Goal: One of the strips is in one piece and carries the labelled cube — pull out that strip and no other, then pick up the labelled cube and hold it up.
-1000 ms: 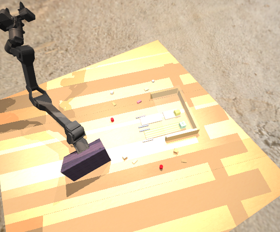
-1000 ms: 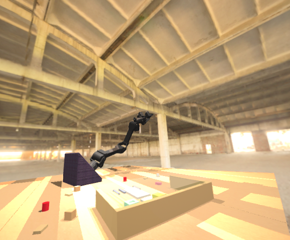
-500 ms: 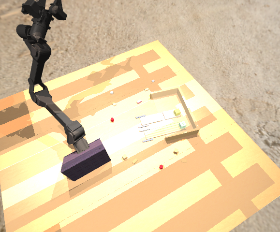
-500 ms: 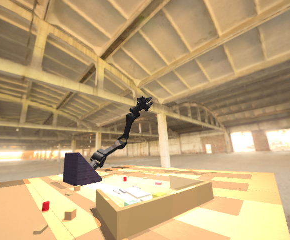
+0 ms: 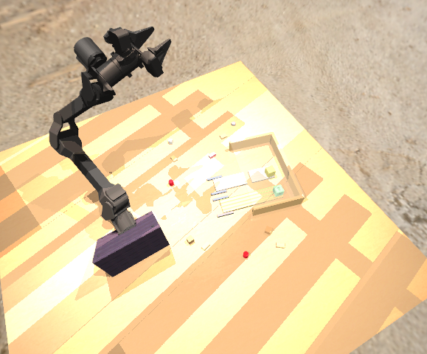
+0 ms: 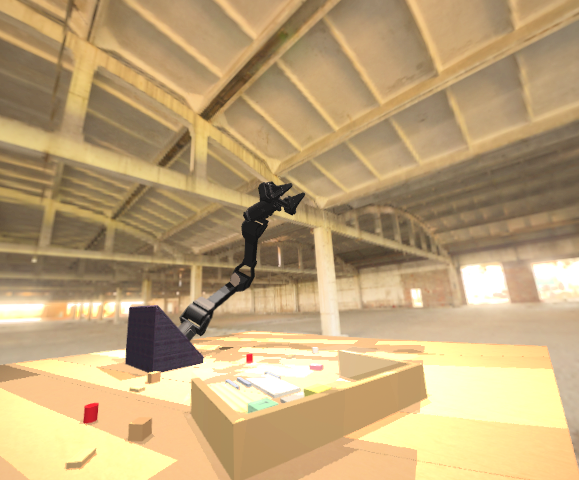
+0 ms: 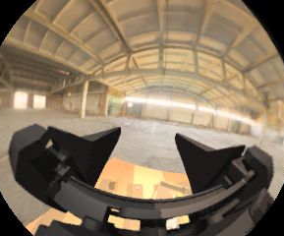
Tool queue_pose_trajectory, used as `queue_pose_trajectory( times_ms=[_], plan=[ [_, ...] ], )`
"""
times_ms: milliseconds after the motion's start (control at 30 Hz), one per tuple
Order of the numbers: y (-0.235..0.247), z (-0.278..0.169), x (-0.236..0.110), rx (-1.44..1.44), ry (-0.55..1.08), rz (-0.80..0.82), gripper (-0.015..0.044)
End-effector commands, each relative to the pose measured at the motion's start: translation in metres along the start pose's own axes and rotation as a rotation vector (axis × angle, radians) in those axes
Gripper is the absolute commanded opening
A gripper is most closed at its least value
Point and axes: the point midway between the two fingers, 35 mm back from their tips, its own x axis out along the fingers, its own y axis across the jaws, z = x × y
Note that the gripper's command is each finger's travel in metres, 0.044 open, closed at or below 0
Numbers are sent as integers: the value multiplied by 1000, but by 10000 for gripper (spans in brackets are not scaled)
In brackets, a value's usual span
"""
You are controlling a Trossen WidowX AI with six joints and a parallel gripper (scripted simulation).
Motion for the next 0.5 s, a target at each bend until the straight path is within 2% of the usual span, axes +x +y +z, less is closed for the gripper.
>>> queue_pose_trajectory(
  times_ms=[0, 233, 467],
  plan=[
    [-61, -42, 5, -9, 129, -91, 400],
    [-146, -125, -9, -20, 369, -192, 400],
    [-205, -220, -49, 2, 624, -215, 400]
  ],
)
